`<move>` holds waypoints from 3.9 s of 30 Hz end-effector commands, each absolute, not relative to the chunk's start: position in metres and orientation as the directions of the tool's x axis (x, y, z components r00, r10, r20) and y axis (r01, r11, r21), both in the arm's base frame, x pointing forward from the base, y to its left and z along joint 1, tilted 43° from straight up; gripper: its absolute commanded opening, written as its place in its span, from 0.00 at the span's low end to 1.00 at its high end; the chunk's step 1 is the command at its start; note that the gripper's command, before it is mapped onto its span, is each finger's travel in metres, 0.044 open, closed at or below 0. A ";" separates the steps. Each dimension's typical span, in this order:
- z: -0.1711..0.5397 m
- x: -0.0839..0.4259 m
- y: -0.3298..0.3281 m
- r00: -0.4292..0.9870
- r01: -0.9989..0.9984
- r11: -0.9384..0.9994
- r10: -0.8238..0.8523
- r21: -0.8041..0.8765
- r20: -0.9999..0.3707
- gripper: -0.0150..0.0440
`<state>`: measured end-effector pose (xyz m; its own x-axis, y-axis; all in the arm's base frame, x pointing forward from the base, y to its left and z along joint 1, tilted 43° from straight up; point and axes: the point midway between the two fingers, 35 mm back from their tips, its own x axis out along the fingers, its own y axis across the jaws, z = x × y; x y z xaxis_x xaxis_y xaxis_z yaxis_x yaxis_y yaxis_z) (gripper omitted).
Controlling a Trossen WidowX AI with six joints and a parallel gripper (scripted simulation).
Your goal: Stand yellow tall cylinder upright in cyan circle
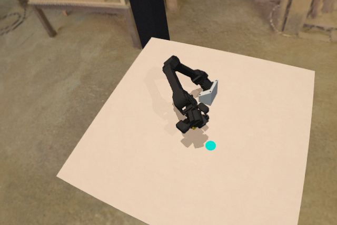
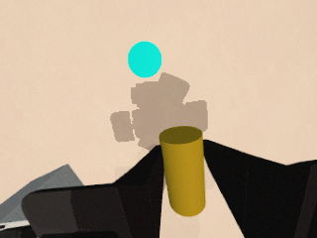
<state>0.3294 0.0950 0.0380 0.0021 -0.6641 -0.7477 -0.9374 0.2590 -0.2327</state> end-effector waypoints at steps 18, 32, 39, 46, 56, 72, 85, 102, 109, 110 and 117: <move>-0.012 0.334 0.144 -0.002 -0.941 0.253 -0.669 -0.225 -0.743 0.43; -0.038 0.331 0.163 -0.008 -0.942 0.255 -0.667 -0.218 -0.745 0.43; -0.043 0.330 0.161 -0.027 -0.939 0.283 -0.629 -0.196 -0.777 0.43; -0.048 0.330 0.158 -0.043 -0.935 0.308 -0.588 -0.175 -0.808 0.43; -0.054 0.329 0.156 -0.061 -0.929 0.340 -0.526 -0.144 -0.848 0.43; -0.063 0.329 0.153 -0.078 -0.921 0.378 -0.419 -0.096 -0.905 0.43; -0.068 0.329 0.151 -0.080 -0.916 0.398 -0.327 -0.060 -0.941 0.43; -0.074 0.330 0.149 -0.069 -0.912 0.411 -0.203 -0.021 -0.977 0.43; -0.075 0.330 0.148 -0.060 -0.911 0.412 -0.151 -0.008 -0.987 0.43; -0.075 0.330 0.148 -0.058 -0.911 0.412 -0.144 -0.006 -0.988 0.43; -0.076 0.331 0.148 -0.047 -0.912 0.411 -0.092 0.005 -0.995 0.43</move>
<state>0.3301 0.1460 -0.0784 -0.0587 -0.1241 -0.9905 -0.9083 0.4183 0.0014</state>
